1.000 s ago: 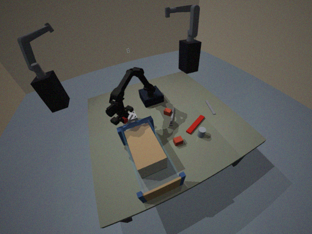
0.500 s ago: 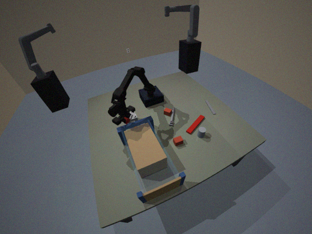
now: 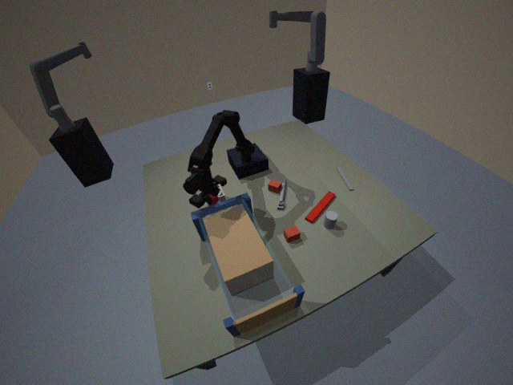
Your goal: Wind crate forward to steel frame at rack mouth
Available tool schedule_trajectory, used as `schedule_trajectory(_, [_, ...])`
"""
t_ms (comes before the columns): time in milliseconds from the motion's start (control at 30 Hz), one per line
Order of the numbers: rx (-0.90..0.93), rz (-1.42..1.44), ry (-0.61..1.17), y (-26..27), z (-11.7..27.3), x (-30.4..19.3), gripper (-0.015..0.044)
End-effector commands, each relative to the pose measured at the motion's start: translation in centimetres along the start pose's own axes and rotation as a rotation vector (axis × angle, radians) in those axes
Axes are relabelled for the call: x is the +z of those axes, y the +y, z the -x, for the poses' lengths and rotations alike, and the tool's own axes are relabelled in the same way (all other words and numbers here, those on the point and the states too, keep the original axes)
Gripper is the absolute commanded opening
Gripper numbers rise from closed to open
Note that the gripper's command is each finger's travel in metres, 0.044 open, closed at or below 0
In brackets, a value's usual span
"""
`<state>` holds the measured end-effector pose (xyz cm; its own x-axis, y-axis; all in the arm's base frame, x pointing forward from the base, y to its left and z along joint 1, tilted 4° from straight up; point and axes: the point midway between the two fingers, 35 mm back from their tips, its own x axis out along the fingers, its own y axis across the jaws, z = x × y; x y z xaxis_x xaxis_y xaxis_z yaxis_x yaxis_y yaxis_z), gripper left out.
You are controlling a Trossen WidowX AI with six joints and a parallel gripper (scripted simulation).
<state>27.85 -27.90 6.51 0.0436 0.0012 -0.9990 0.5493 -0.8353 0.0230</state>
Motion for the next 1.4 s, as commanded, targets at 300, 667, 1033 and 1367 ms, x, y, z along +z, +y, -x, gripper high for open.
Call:
schedule_trajectory(300, [-0.019,0.009,0.025,-1.9,0.2,-1.9,0.0])
schedule_trajectory(667, [-0.02,0.009,0.026,-2.9,0.2,-2.5,0.0])
schedule_trajectory(1033, [-0.021,0.009,0.026,-4.0,0.2,-2.9,0.0])
schedule_trajectory(1367, [-0.022,0.009,0.026,-5.1,0.2,-3.2,0.0])
